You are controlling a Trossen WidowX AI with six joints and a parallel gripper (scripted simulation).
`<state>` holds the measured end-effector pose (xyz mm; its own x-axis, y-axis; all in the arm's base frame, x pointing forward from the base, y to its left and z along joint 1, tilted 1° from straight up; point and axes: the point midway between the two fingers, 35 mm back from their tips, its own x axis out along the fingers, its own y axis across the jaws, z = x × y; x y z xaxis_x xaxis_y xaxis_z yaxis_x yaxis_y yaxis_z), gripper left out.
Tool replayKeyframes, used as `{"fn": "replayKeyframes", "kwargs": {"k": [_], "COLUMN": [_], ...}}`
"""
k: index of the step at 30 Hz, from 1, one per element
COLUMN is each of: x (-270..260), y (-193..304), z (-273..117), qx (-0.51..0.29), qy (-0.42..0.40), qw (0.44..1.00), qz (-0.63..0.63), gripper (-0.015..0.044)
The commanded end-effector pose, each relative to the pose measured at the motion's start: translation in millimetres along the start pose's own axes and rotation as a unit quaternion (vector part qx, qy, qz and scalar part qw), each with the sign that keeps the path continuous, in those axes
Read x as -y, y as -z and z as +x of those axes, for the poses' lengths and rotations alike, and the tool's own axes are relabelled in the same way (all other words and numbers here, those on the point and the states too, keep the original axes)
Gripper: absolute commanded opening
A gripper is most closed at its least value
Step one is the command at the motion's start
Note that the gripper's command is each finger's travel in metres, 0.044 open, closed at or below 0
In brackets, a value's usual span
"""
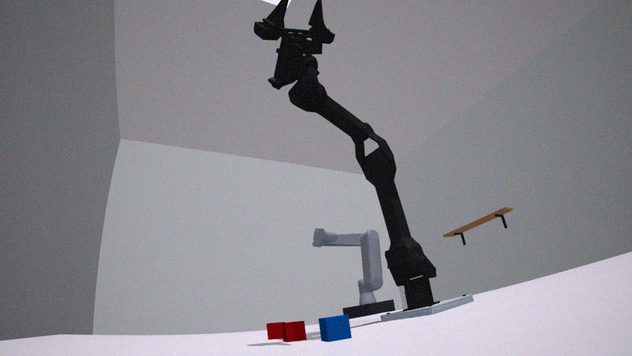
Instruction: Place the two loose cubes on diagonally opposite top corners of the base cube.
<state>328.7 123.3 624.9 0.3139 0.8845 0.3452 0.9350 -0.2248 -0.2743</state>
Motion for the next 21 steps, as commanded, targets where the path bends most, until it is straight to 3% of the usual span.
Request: {"fn": "replayKeyframes", "kwargs": {"k": [1,5,13,21], "x": [-2,-50,-158,-234], "y": [0,-3,-34,-97], "z": [-1,-15,-78,-173], "qx": [-0.001,-0.030,-0.111,-0.194], "qy": [-0.004,-0.080,-0.272,-0.454], "qw": [1.000,0.991,0.902,0.727], "qz": [0.005,0.104,0.318,0.477], "gripper": [0.0374,0.0269,0.0265,0.0265]}}
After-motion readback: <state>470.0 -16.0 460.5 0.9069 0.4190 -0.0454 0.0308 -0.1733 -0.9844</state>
